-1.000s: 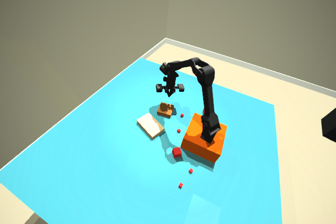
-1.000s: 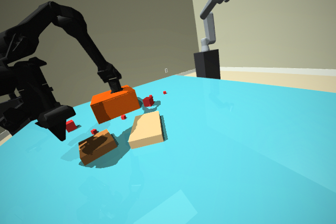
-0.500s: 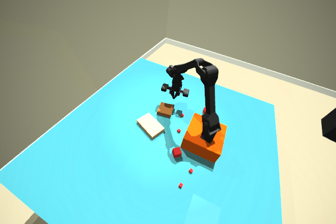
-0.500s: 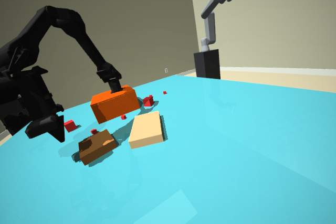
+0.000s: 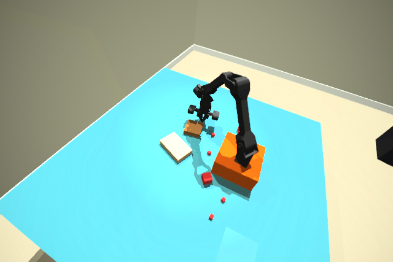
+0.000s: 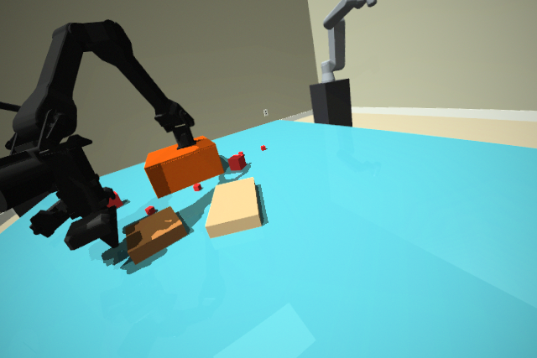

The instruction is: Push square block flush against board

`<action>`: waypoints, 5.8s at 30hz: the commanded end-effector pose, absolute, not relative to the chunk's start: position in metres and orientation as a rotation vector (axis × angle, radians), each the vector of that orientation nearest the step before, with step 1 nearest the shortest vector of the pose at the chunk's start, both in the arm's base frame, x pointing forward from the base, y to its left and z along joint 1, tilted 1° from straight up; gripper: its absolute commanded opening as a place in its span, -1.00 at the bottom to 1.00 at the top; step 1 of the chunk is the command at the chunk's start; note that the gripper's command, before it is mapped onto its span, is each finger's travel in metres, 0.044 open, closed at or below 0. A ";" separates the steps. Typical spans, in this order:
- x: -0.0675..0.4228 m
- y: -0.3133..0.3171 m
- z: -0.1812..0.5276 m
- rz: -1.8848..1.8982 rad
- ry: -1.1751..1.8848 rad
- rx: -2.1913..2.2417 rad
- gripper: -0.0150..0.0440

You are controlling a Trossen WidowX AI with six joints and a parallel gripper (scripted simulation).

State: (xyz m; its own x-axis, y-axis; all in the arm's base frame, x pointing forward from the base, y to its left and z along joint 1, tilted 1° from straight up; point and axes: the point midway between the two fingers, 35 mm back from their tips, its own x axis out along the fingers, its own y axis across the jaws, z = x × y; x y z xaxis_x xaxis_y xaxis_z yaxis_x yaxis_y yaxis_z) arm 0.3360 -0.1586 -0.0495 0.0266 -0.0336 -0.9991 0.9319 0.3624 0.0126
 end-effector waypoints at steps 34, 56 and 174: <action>0.324 -0.120 -0.052 -0.937 1.327 0.921 -0.49; 0.319 -0.097 -0.053 -0.936 1.328 0.923 -0.49; 0.312 -0.070 -0.055 -1.130 1.223 1.126 -0.49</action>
State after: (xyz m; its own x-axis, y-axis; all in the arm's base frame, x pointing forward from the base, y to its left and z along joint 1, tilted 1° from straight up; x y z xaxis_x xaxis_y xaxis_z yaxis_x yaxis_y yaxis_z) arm 0.3116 -0.0723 -0.0547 0.0190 -0.0256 -0.9995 0.9943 0.1055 0.0162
